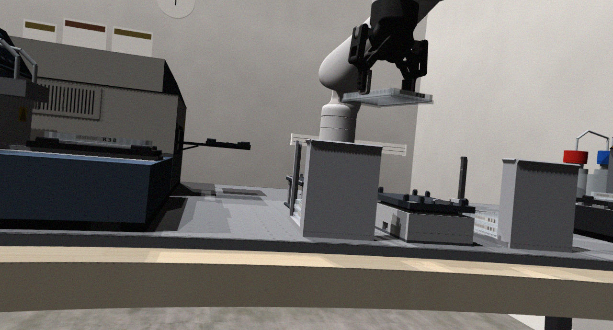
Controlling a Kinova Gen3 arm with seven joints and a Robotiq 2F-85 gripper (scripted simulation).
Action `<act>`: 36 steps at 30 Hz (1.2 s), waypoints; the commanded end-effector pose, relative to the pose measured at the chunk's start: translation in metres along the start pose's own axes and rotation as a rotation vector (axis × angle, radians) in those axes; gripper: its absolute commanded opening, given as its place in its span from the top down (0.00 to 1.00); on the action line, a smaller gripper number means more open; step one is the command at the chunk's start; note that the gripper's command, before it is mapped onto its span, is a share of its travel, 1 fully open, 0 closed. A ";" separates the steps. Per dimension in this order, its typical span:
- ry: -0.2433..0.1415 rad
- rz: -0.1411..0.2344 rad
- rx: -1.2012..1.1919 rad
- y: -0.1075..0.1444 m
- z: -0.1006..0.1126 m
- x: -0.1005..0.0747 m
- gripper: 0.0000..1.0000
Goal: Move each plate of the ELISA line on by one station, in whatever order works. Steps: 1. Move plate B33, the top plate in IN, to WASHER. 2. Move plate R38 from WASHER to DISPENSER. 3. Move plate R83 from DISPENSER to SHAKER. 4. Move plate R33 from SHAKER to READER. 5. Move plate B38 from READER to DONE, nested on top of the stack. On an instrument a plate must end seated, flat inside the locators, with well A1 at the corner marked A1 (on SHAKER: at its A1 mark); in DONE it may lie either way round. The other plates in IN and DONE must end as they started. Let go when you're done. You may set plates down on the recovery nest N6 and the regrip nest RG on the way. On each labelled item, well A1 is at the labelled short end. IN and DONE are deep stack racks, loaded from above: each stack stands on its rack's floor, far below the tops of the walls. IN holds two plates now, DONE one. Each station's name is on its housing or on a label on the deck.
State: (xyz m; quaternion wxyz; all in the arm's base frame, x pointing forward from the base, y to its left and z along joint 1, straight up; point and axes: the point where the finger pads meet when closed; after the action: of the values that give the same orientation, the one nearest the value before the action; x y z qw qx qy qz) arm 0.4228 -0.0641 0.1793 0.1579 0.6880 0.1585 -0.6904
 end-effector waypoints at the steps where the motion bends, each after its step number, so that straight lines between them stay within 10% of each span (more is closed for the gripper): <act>1: 0.005 0.002 -0.051 0.003 0.013 -0.001 0.06; 36: 0.004 0.002 -0.412 0.013 0.075 0.000 0.06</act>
State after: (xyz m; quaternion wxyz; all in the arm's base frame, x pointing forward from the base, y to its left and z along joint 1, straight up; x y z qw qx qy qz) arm 0.3689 -0.1028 0.1794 0.2837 0.6470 0.2843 -0.6481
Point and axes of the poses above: the point where the finger pads meet when closed, its own x axis out along the fingers, its own y axis across the jaws, z = x × y, and after that the axes turned 11 degrees about -x, right-handed
